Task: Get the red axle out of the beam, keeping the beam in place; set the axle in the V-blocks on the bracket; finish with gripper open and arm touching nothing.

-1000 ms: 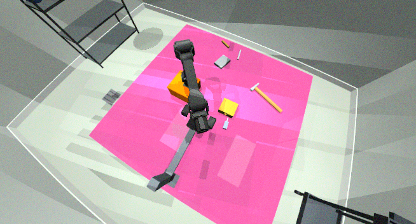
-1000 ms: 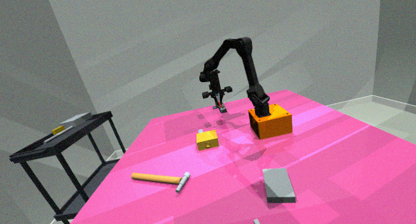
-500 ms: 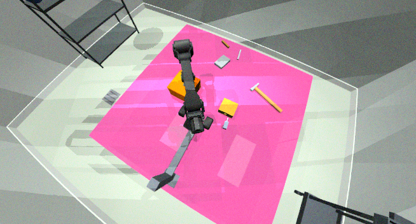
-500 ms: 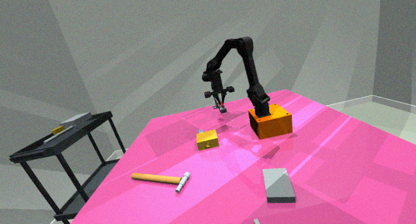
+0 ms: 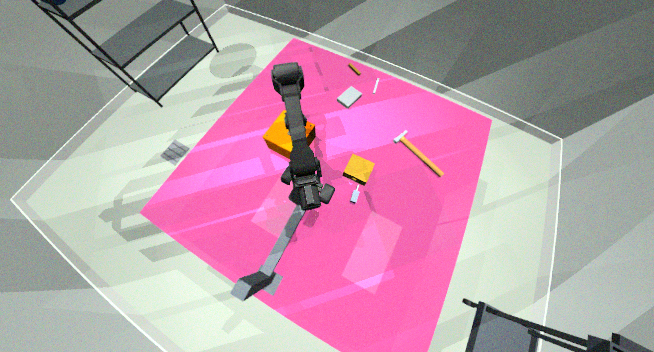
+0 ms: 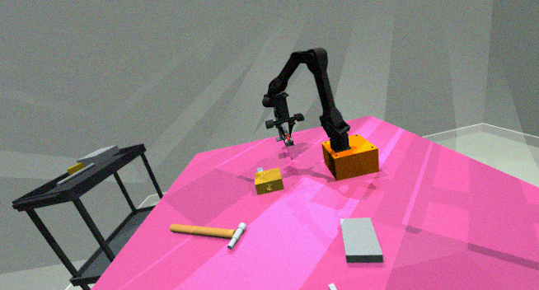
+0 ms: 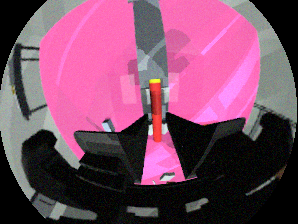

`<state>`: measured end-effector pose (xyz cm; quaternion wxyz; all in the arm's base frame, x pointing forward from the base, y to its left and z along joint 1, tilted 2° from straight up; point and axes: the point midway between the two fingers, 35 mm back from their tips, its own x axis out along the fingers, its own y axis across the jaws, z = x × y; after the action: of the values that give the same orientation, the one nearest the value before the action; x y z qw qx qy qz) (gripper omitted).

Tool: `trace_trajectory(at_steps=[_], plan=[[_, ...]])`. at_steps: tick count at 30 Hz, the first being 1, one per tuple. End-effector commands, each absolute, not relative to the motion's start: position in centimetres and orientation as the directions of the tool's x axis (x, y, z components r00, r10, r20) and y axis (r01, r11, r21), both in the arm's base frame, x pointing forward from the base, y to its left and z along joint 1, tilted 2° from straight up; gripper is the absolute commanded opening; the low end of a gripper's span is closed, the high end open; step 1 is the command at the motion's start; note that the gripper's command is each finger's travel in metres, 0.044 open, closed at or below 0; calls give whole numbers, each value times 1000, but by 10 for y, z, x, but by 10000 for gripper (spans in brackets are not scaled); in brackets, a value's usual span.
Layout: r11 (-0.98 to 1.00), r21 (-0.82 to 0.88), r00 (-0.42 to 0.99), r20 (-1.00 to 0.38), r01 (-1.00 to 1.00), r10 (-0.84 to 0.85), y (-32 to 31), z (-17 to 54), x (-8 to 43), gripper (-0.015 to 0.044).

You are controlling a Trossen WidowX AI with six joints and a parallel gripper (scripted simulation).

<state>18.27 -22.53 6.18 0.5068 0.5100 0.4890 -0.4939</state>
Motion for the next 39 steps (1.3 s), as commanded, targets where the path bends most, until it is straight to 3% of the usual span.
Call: trace_trajectory(at_steps=[1,10,39], plan=[[-8,34,34,-999,999,-3,-225,62,183,210],[-4,33,33,-999,999,0,-226,68,183,440],[-8,23,23,-1000,1000,11,-225,81,181,440]])
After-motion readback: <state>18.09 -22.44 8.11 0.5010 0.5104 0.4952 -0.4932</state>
